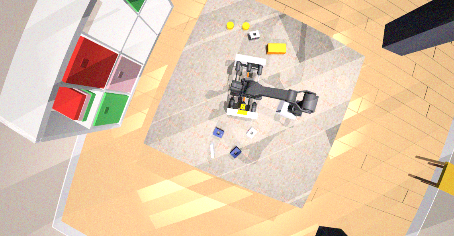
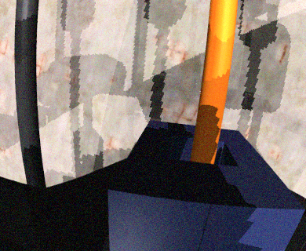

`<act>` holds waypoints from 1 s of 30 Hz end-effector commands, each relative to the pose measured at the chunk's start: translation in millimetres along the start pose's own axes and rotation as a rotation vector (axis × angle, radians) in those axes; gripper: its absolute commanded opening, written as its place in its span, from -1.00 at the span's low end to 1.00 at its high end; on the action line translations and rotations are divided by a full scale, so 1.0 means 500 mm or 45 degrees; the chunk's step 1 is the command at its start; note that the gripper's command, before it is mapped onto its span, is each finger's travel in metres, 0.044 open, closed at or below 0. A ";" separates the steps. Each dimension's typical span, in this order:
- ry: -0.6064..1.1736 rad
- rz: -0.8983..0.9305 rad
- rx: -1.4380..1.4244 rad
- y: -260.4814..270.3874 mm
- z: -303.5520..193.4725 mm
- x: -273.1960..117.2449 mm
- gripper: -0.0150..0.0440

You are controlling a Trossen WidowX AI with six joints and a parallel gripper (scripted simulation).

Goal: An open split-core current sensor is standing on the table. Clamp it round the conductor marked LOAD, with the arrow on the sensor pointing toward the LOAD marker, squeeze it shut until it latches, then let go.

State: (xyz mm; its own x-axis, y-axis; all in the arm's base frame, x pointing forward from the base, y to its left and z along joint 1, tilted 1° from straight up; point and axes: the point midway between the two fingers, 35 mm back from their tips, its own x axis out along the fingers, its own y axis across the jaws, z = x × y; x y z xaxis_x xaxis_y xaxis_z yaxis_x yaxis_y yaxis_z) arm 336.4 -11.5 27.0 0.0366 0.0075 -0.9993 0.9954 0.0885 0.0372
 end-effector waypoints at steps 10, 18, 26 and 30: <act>0.000 0.001 0.000 0.000 0.000 0.000 0.41; 0.000 0.001 0.000 0.000 0.000 0.000 0.41; 0.000 0.001 0.000 0.000 0.000 0.000 0.86; 0.000 0.001 0.000 0.000 0.000 0.000 1.00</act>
State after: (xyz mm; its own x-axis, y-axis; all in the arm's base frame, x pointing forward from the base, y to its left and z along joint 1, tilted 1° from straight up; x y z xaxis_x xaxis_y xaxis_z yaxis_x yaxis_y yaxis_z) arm 336.5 -11.5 27.0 0.0367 0.0075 -0.9993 0.9954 0.0885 0.0372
